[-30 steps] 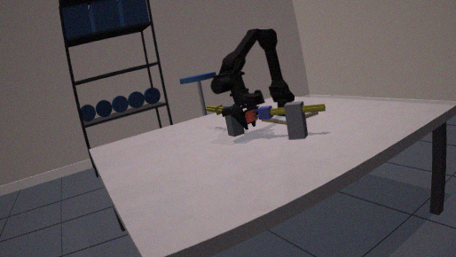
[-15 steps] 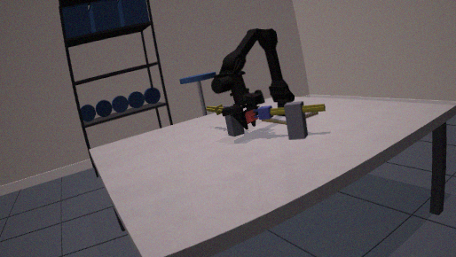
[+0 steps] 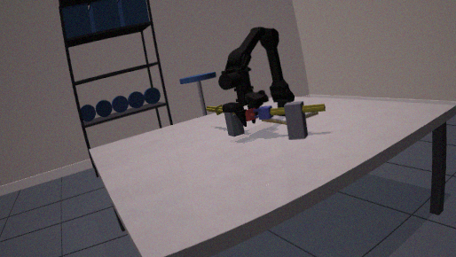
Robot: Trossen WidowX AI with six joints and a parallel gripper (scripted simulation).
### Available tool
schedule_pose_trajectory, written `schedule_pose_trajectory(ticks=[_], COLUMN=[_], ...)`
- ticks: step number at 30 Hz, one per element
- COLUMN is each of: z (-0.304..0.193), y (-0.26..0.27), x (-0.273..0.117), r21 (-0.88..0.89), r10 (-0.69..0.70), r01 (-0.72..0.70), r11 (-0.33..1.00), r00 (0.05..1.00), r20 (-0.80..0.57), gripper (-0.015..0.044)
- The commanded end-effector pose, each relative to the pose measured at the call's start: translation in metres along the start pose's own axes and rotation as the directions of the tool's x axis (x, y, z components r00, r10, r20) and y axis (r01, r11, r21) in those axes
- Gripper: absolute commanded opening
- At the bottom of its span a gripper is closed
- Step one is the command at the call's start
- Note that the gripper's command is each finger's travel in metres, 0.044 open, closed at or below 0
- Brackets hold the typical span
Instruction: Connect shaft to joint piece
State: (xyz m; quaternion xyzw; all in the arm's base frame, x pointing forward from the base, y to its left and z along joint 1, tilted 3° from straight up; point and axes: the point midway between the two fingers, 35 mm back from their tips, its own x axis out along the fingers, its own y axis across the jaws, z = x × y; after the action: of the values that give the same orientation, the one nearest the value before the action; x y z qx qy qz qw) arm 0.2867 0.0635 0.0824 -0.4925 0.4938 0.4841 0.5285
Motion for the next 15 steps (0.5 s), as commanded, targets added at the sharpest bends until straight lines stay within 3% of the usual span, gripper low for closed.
schedule_pose_trajectory(ticks=[1, 7, 15], z=[-0.0006, -0.0009, -0.0013], y=[0.0021, 0.0049, 0.0055], x=[-0.0028, -0.0082, -0.0095], r21=[0.043, 0.103, 0.117], r10=[0.006, 0.017, 0.016], r01=[-0.004, -0.002, 0.004], r11=[0.999, 0.995, 0.993], r00=[0.998, 0.989, 0.986], r20=[-0.061, -0.148, -0.164], gripper=[0.0000, 0.0000, 0.0000])
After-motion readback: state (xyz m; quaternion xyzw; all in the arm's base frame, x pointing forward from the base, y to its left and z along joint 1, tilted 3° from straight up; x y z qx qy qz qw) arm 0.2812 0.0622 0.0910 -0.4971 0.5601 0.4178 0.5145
